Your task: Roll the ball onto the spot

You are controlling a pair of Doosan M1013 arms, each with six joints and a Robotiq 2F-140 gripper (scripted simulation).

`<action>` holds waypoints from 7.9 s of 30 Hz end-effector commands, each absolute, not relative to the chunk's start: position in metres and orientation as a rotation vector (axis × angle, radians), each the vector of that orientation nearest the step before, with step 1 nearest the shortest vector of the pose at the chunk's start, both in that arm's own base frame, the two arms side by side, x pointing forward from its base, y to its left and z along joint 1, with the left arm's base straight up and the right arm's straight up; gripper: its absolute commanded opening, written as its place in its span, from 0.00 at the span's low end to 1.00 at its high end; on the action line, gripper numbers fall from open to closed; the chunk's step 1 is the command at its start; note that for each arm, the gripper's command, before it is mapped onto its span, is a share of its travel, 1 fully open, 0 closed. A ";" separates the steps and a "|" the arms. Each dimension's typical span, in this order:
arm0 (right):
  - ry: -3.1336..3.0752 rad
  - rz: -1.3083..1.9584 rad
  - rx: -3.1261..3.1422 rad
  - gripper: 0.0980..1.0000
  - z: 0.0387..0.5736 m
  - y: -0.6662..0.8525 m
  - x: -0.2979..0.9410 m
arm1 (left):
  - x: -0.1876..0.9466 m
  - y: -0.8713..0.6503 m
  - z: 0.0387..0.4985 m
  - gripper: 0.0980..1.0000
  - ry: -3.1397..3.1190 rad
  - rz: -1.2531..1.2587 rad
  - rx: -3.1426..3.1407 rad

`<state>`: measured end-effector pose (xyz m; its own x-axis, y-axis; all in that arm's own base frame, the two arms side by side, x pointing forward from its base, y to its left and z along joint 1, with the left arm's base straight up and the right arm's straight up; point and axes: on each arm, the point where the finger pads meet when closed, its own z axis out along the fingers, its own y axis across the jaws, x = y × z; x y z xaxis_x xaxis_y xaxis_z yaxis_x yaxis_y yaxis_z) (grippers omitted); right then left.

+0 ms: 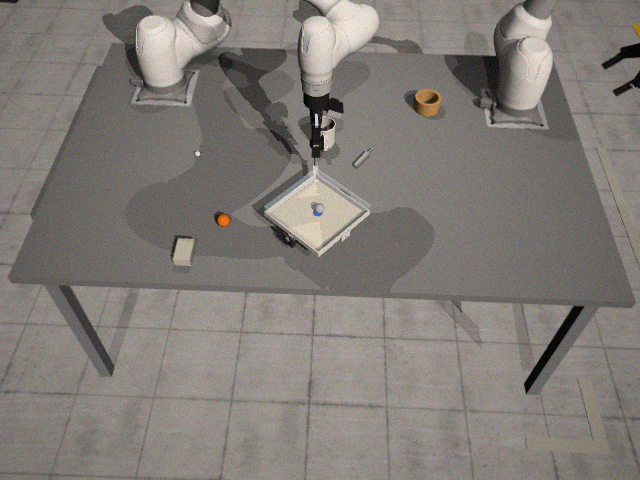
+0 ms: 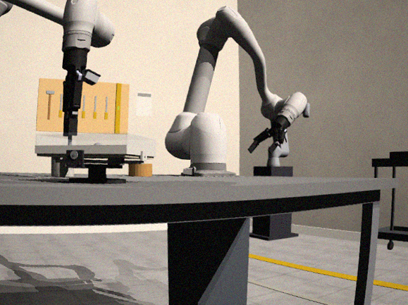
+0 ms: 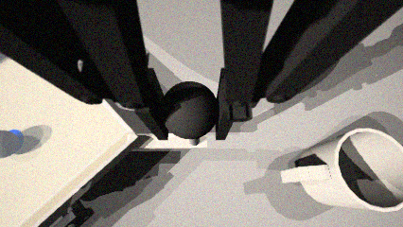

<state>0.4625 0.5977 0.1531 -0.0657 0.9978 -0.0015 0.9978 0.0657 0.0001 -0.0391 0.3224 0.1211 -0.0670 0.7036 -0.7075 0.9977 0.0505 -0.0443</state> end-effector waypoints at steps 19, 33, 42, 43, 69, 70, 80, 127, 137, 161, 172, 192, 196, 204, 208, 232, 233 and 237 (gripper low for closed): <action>2.295 -0.001 2.148 0.00 0.159 0.595 0.464 | -0.040 0.320 0.121 1.00 1.825 -0.744 1.702; 2.294 -0.003 2.149 0.00 0.158 0.593 0.463 | -0.040 0.320 0.121 1.00 1.825 -0.744 1.702; 2.292 0.003 2.152 0.00 0.154 0.602 0.461 | -0.040 0.320 0.121 1.00 1.825 -0.744 1.702; 2.293 0.005 2.150 0.00 0.155 0.601 0.461 | -0.040 0.320 0.121 1.00 1.825 -0.744 1.702; 2.294 0.005 2.150 0.00 0.155 0.602 0.462 | -0.040 0.320 0.121 1.00 1.825 -0.744 1.702; 2.294 0.005 2.150 0.00 0.155 0.601 0.462 | -0.040 0.320 0.121 1.00 1.825 -0.744 1.702; 2.294 0.004 2.149 0.00 0.156 0.601 0.462 | -0.040 0.320 0.121 1.00 1.825 -0.744 1.702; 2.294 0.002 2.149 0.36 0.157 0.599 0.462 | -0.040 0.320 0.121 1.00 1.825 -0.744 1.702; 2.294 0.002 2.149 0.36 0.157 0.599 0.462 | -0.040 0.320 0.121 1.00 1.825 -0.744 1.702; 2.294 0.002 2.149 0.36 0.157 0.599 0.462 | -0.040 0.320 0.121 1.00 1.825 -0.744 1.702; 2.295 0.006 2.149 0.36 0.167 0.600 0.462 | -0.040 0.320 0.121 1.00 1.825 -0.744 1.702; 2.295 0.006 2.149 0.36 0.197 0.600 0.462 | -0.040 0.320 0.121 1.00 1.825 -0.744 1.702; 2.295 0.004 2.149 0.36 0.200 0.600 0.462 | -0.040 0.320 0.121 1.00 1.825 -0.744 1.702; 2.295 0.005 2.149 0.36 0.212 0.600 0.462 | -0.040 0.320 0.121 1.00 1.825 -0.744 1.702; 2.295 0.005 2.149 0.36 0.216 0.600 0.462 | -0.040 0.320 0.121 1.00 1.825 -0.744 1.702; 2.295 -0.001 2.149 1.00 0.217 0.599 0.461 | -0.040 0.320 0.121 1.00 1.825 -0.744 1.702; 2.295 -0.001 2.149 1.00 0.217 0.599 0.461 | -0.040 0.320 0.121 1.00 1.825 -0.744 1.702; 2.295 -0.001 2.149 1.00 0.217 0.599 0.461 | -0.040 0.320 0.121 1.00 1.825 -0.744 1.702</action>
